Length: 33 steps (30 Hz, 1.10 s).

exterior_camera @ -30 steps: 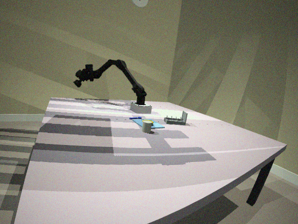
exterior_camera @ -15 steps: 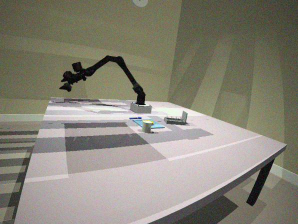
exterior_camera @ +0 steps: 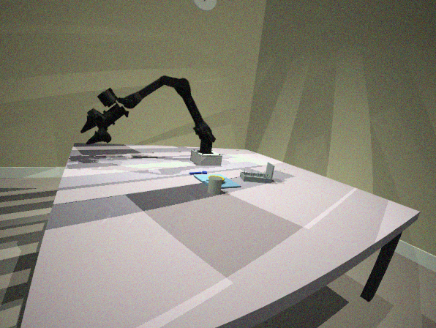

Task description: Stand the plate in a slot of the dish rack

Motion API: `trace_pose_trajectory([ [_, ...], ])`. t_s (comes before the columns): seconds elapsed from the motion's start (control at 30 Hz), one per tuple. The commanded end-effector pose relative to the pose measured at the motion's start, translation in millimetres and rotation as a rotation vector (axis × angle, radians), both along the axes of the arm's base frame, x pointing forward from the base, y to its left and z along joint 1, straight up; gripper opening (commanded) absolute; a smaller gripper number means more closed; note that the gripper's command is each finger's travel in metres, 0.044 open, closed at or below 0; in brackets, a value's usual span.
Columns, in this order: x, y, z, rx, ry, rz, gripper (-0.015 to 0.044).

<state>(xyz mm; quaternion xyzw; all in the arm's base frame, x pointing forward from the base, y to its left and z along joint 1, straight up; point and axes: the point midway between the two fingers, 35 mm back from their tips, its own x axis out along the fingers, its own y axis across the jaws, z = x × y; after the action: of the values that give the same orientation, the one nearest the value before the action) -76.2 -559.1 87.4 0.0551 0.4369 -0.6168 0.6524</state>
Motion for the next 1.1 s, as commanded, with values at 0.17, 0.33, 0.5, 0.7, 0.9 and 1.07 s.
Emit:
trace_pose_trajectory([
  [0.17,131.7,33.9,-6.0,0.118,-0.064,0.223,0.0400],
  [0.33,190.2,63.9,-10.1,0.189,-0.052,0.349,0.0400],
  [0.5,245.8,104.0,-15.9,0.275,-0.039,0.470,0.0400],
  [0.7,307.0,168.3,-25.0,0.411,-0.014,0.602,0.0400],
  [0.9,353.0,247.1,-31.6,0.555,0.045,0.736,0.0400],
  [1.07,375.2,315.0,-34.3,0.669,0.120,0.838,0.0400],
])
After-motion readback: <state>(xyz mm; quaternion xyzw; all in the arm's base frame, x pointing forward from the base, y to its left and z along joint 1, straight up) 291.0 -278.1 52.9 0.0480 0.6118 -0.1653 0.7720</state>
